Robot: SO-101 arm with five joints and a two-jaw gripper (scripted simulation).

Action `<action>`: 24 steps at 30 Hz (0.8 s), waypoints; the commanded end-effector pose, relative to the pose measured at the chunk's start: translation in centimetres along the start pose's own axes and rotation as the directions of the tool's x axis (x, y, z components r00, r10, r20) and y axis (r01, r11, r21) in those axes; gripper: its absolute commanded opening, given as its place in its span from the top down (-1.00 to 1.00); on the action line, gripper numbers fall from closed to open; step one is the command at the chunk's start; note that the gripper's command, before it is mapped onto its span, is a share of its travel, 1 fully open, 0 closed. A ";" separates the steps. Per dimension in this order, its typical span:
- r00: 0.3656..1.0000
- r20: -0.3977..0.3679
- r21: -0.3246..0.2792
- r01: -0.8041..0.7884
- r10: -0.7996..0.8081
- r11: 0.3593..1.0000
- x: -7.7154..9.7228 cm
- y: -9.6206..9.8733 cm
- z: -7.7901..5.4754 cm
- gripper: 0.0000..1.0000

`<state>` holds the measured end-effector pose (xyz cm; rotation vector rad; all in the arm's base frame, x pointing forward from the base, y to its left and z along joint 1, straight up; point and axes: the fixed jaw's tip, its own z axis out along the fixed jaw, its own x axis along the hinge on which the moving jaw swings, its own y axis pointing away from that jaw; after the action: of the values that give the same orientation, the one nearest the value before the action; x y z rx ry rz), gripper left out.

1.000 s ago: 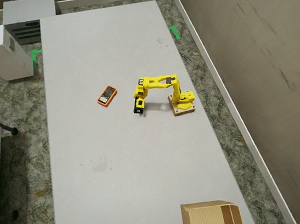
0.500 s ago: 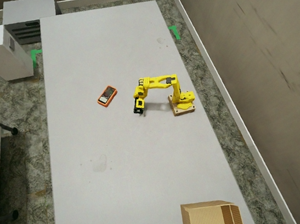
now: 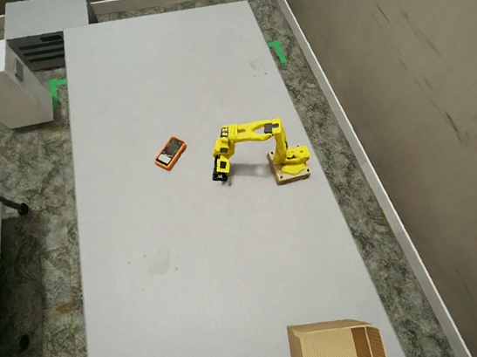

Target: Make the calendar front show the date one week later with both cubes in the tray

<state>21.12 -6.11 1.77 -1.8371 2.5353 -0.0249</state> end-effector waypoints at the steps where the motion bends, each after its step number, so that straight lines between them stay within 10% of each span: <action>1: 1.000 0.002 -0.003 0.000 0.000 1.000 -0.2 0.1 0.1 1.00; 24: 1.000 0.002 -0.003 -0.003 0.003 1.000 -0.2 0.2 0.9 1.00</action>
<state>21.17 -6.13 1.29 -1.8302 2.5316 -0.0386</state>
